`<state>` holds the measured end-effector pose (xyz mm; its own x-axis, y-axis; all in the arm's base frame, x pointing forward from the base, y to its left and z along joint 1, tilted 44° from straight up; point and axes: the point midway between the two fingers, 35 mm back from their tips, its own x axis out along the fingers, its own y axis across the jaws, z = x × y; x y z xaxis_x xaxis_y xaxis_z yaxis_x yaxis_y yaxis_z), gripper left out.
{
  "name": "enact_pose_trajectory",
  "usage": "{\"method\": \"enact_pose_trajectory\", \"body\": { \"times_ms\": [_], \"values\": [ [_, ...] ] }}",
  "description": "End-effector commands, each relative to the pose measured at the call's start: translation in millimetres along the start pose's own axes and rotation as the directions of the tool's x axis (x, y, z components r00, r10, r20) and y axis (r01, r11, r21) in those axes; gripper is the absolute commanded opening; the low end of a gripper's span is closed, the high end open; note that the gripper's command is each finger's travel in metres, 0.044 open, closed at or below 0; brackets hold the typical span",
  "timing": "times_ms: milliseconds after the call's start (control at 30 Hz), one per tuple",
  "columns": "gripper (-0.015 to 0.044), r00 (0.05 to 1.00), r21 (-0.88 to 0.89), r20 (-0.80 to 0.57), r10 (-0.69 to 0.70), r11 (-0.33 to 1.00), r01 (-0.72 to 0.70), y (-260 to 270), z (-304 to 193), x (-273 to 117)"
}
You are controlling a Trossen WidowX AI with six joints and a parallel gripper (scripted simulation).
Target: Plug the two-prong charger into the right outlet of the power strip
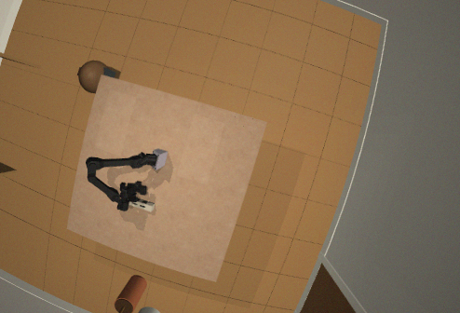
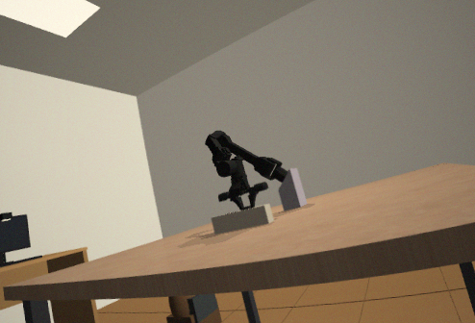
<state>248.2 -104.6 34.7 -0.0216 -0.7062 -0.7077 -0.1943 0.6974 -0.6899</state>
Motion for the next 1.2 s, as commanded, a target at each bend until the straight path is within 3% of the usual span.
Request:
{"method": "enact_pose_trajectory", "body": {
  "times_ms": [0, 1167],
  "values": [
    [0.0000, 1.000, 0.077, 0.009, 0.007, 0.997, -0.008, 0.7, 9.4, 4.2],
    [0.0000, 1.000, 0.134, 0.010, 0.011, 0.991, -0.012, -5.4, 46.6, 5.4]
  ]
}}
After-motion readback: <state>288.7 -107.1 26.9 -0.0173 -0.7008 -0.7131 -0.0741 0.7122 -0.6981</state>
